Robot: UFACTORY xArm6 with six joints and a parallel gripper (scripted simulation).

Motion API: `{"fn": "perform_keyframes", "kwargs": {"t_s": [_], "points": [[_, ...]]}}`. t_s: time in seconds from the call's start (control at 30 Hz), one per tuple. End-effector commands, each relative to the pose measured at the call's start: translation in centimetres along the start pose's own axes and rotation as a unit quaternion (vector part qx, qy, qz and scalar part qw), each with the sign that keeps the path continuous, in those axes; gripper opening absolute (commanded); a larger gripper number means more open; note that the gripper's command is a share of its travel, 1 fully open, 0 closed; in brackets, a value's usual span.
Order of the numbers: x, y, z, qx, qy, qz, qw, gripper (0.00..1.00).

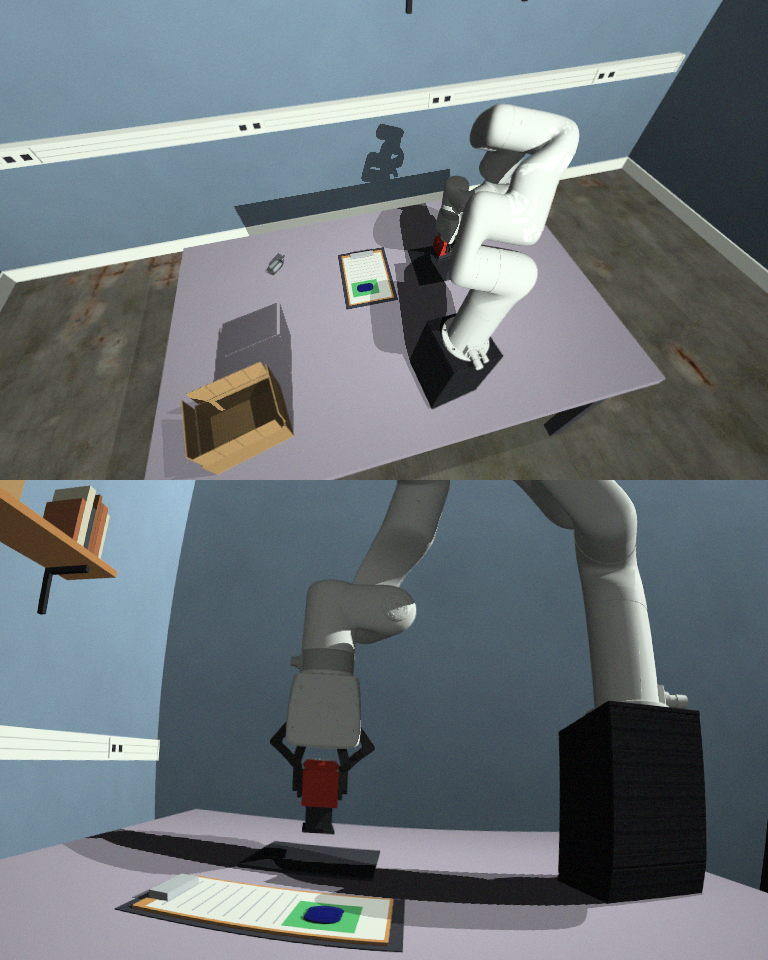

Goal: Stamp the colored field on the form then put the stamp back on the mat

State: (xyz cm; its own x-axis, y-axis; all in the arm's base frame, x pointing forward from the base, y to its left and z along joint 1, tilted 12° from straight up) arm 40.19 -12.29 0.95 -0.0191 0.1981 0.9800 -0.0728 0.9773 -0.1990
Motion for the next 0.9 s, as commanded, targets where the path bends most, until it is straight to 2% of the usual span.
{"fn": "perform_keyframes", "kwargs": {"t_s": [0.0,0.37,0.87], "points": [[0.1,0.2,-0.1,-0.001,-0.003,0.003,1.0,0.31],[-0.2,0.3,-0.1,-0.001,-0.003,0.003,1.0,0.31],[-3.0,0.4,-0.1,-0.001,-0.003,0.003,1.0,0.31]]}}
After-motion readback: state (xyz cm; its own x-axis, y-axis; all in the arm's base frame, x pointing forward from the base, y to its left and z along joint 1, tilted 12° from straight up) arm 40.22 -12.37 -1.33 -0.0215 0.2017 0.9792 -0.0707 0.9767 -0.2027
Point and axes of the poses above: the point where the finger pads meet when closed, its own x axis back along the fingers, its own z axis across the jaws, y = z × x, the point moved 8 cm from there along x, back along the fingers, and after that the axes turned 2 degrees about -x, right-handed, at the moved point
